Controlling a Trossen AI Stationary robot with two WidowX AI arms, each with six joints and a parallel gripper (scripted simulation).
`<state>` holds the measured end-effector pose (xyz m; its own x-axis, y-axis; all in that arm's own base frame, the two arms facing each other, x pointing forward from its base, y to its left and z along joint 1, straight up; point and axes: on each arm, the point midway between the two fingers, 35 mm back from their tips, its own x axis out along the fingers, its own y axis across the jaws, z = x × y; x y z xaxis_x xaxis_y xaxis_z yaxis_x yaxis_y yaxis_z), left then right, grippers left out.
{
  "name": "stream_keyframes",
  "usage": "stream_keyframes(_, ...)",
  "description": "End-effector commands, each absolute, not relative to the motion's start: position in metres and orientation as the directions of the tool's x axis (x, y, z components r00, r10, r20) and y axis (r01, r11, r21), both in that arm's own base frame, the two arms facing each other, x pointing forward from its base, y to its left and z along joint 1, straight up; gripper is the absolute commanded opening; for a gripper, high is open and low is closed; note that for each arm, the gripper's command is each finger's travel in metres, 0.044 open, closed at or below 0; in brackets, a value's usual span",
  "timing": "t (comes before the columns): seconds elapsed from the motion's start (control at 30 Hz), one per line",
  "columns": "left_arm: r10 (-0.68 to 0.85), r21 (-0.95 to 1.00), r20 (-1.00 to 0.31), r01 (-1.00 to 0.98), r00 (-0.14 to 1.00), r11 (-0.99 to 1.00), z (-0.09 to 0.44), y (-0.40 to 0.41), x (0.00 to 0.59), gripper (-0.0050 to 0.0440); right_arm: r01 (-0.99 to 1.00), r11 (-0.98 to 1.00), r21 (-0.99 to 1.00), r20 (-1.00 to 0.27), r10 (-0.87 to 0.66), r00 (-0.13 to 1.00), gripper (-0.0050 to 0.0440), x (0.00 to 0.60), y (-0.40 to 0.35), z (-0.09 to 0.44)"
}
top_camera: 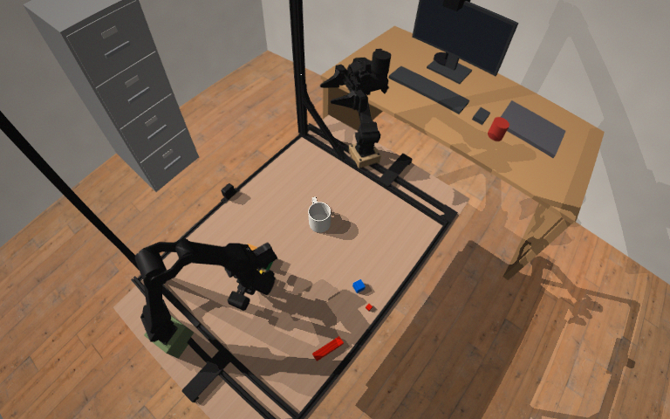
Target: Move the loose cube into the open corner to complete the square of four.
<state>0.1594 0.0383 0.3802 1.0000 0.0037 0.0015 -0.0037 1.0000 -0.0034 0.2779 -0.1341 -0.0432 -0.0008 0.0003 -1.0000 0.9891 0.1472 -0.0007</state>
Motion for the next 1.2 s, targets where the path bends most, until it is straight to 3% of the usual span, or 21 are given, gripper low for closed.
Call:
stream_keyframes(0.0, 0.000, -0.001, 0.001, 0.000, 1.000, 1.000, 0.380, 0.038, 0.159, 0.0400, 0.989, 0.145, 0.000, -1.000, 0.000, 0.000, 0.0000, 0.282, -0.135, -0.043)
stream_keyframes(1.17, 0.000, -0.001, 0.001, 0.000, 1.000, 1.000, 0.380, 0.038, 0.159, 0.0400, 0.989, 0.145, 0.000, -1.000, 0.000, 0.000, 0.0000, 0.290, -0.134, -0.043)
